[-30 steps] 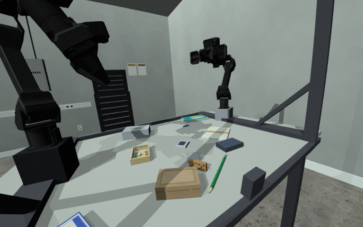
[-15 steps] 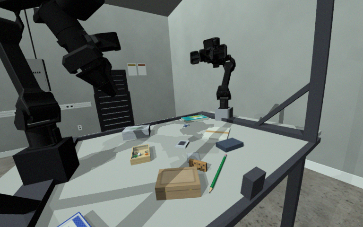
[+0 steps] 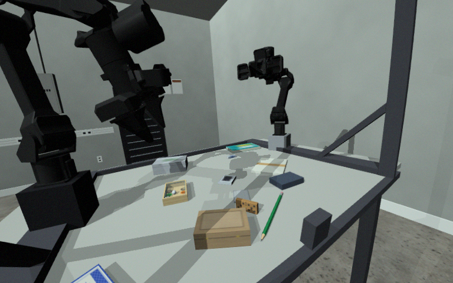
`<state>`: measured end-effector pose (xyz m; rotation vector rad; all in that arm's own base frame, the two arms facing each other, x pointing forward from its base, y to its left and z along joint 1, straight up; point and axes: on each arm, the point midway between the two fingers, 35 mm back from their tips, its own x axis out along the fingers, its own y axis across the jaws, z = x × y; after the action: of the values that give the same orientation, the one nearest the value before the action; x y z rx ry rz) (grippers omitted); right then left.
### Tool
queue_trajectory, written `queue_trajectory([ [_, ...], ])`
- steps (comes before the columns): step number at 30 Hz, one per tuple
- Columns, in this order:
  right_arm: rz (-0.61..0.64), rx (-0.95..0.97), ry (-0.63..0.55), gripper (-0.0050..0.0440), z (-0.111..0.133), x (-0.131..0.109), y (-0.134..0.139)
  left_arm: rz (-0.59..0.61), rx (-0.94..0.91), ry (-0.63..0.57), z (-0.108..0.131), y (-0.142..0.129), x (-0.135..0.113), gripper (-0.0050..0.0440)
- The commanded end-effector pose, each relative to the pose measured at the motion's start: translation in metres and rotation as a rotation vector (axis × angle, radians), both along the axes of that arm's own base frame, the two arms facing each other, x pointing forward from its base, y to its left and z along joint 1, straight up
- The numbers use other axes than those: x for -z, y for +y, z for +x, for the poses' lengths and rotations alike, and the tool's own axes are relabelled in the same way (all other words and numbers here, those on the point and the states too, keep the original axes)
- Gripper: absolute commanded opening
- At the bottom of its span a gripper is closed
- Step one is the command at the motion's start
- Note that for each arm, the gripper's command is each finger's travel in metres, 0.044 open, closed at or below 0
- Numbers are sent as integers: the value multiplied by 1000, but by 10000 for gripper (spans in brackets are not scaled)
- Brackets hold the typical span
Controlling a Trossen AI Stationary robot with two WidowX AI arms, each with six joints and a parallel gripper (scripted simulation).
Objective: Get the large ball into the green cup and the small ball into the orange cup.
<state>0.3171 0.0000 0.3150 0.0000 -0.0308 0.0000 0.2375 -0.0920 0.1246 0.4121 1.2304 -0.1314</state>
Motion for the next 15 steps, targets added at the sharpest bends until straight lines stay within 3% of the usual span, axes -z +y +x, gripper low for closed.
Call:
queue_trajectory([
  [1, 0, 0, -19, -50, -1, -8, 0, 1, 56, 1, 8, 0, -1, 400],
  [15, 0, 0, -19, -50, -1, -8, 0, 106, 404, 164, 25, 24, 44, 400],
])
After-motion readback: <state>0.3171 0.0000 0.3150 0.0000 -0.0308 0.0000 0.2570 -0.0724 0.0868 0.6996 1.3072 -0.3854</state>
